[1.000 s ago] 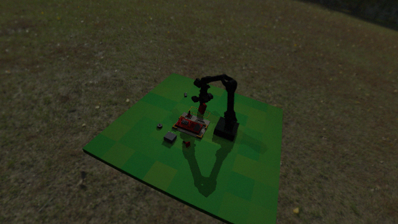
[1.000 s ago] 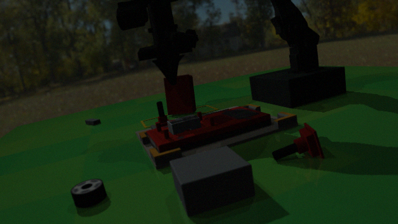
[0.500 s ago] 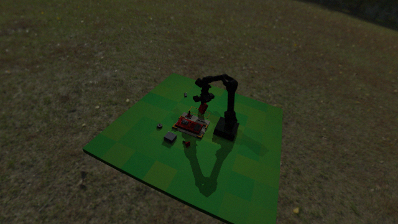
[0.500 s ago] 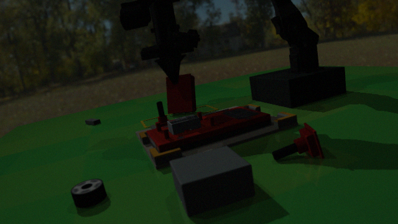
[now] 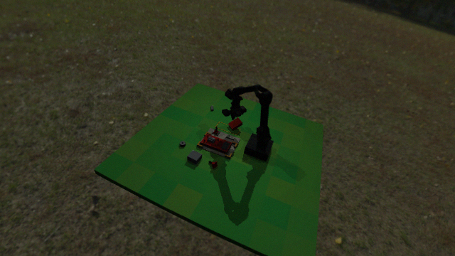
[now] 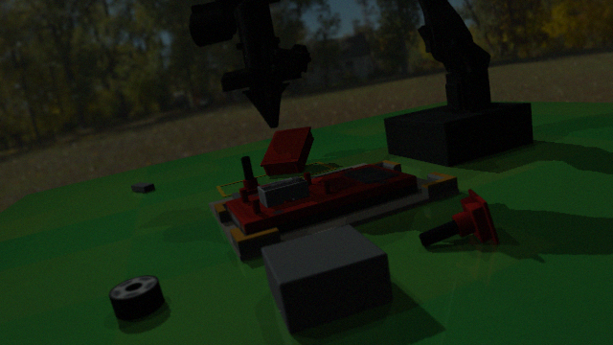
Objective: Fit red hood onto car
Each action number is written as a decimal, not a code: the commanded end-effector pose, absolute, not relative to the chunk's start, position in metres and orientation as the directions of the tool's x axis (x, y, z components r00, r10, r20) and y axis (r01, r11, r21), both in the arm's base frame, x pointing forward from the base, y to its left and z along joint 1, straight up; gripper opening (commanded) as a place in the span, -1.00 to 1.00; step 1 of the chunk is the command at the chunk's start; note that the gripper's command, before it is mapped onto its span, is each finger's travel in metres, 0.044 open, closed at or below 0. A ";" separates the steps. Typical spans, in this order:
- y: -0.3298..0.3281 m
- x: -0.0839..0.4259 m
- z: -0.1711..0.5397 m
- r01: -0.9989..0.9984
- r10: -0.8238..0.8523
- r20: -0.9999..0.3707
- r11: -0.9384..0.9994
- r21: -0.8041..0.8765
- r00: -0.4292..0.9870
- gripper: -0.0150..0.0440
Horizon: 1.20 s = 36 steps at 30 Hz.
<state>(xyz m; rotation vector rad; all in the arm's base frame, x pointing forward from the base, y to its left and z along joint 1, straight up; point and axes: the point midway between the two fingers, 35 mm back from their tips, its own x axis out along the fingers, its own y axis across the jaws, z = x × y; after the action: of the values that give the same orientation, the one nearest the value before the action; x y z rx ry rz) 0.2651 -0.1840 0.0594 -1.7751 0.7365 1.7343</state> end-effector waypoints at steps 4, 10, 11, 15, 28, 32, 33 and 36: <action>-0.186 0.268 0.105 -0.712 -0.014 -1.000 -0.702 -0.006 0.022 -0.49; -0.182 0.266 0.138 -0.712 -0.014 -1.000 -0.702 -0.006 0.022 -0.49; -0.182 0.266 0.138 -0.712 -0.014 -1.000 -0.702 -0.006 0.022 -0.49; -0.184 0.267 0.133 -0.710 -0.018 -0.999 -0.704 -0.011 0.033 -0.49; -0.184 0.267 0.133 -0.710 -0.018 -0.999 -0.704 -0.011 0.033 -0.49; -0.184 0.267 0.133 -0.710 -0.018 -0.999 -0.704 -0.011 0.033 -0.49; -0.184 0.267 0.132 -0.719 -0.018 -0.999 -0.695 -0.011 0.033 -0.40; -0.189 0.263 0.123 -0.837 -0.018 -0.999 -0.547 -0.016 0.031 -0.14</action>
<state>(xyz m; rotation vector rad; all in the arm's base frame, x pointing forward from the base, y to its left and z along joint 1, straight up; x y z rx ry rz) 0.2676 -0.1851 0.1311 -1.7546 0.7855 1.6729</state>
